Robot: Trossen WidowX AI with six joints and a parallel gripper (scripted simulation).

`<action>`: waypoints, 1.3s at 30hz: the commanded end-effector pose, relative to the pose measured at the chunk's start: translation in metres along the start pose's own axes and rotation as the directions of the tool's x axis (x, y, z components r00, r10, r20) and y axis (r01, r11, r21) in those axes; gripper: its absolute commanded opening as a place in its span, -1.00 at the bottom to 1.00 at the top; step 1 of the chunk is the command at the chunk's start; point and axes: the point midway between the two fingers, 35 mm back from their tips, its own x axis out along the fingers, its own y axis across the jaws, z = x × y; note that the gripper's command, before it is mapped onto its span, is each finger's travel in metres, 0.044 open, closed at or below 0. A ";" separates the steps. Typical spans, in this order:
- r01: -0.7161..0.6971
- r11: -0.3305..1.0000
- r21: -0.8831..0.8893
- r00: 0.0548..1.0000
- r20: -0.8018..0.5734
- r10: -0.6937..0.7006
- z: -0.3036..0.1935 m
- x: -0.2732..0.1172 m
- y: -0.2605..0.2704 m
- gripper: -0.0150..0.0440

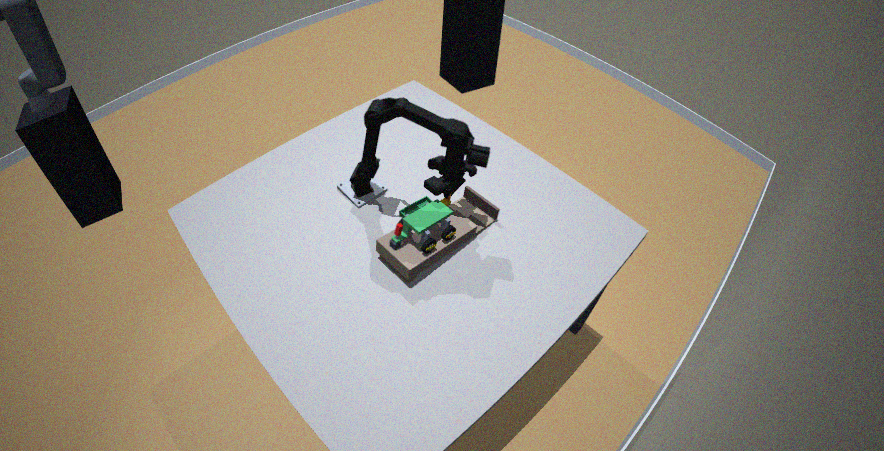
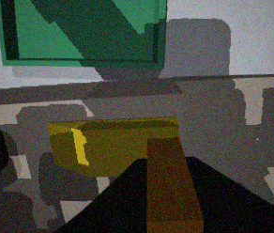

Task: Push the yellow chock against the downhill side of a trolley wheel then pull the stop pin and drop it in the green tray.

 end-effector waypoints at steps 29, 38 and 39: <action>-0.008 1.000 -0.006 1.000 0.001 0.008 -0.001 0.005 0.025 -0.49; -0.009 1.000 -0.006 1.000 0.001 0.009 -0.002 0.005 0.033 -0.49; -0.009 1.000 -0.006 1.000 0.001 0.009 -0.002 0.005 0.034 -0.49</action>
